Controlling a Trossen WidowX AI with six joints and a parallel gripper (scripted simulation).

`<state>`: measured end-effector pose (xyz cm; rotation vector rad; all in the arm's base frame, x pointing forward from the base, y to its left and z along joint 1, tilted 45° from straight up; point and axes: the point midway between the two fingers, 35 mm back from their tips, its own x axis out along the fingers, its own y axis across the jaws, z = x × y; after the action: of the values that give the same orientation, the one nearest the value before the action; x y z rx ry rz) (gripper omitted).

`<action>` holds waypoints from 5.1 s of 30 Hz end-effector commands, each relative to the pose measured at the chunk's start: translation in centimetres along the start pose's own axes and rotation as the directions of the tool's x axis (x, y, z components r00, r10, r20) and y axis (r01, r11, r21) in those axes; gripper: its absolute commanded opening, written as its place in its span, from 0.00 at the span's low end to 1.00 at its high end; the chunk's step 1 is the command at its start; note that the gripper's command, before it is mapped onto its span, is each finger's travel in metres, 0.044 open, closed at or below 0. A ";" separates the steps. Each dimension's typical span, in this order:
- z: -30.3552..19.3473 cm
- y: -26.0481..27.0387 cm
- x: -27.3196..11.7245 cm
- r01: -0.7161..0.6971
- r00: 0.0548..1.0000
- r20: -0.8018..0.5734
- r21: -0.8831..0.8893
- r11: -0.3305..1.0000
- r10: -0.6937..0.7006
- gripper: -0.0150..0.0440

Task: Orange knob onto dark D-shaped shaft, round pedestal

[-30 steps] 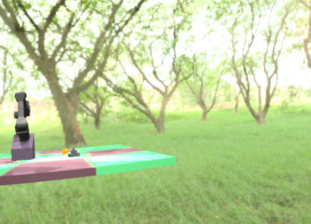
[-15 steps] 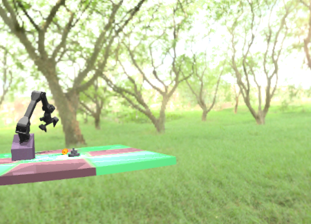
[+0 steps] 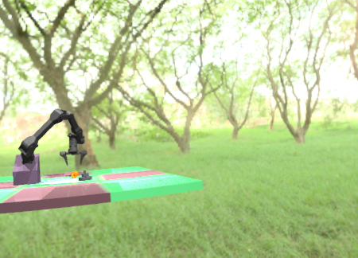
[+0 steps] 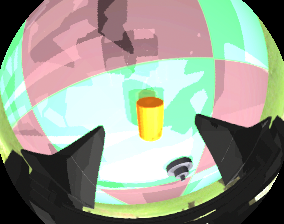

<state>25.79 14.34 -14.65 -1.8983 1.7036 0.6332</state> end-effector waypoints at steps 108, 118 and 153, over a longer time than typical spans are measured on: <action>-5.7 -0.5 6.3 -0.010 0.840 0.543 0.034 0.999 -0.010 0.56; -6.9 -0.4 6.4 -0.011 0.735 0.678 0.033 0.999 -0.014 0.56; -9.2 -0.3 7.1 -0.009 0.449 0.893 0.030 0.999 -0.023 0.69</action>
<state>26.87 2.95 -12.21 -1.1140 0.9494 1.3066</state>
